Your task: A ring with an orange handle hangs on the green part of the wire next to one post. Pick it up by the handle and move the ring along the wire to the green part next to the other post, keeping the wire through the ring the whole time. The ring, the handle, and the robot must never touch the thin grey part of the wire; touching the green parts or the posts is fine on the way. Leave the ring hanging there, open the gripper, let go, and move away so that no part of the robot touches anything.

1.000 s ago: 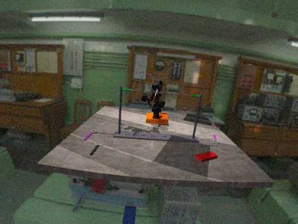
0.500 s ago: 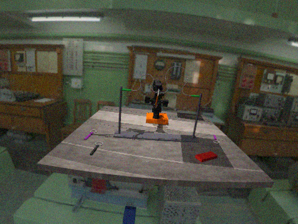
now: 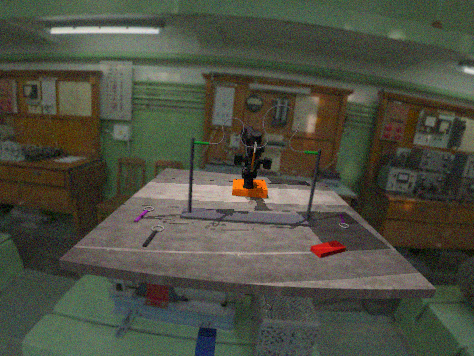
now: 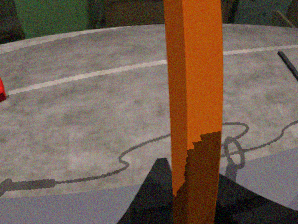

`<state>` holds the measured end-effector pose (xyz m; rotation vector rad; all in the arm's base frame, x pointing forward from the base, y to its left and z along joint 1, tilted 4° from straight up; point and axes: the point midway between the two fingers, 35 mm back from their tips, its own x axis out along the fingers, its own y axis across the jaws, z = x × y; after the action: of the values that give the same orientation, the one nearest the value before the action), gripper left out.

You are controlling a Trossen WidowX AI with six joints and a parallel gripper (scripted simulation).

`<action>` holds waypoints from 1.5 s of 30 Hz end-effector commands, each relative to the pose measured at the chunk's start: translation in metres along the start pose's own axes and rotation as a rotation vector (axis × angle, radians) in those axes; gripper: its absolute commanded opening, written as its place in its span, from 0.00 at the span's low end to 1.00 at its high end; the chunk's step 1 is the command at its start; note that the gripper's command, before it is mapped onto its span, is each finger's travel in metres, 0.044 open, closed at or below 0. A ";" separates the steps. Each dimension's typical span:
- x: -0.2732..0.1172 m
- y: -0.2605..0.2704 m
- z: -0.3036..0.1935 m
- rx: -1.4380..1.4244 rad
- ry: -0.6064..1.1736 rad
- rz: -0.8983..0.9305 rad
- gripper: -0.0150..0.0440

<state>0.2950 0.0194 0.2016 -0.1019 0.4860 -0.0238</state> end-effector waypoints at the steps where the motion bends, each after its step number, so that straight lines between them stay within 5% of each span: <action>1: -0.001 0.005 0.000 0.020 0.002 0.005 0.00; 45: -0.041 0.122 0.046 0.748 0.088 0.418 0.00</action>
<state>0.2812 0.1374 0.2391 0.6595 0.5493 0.1719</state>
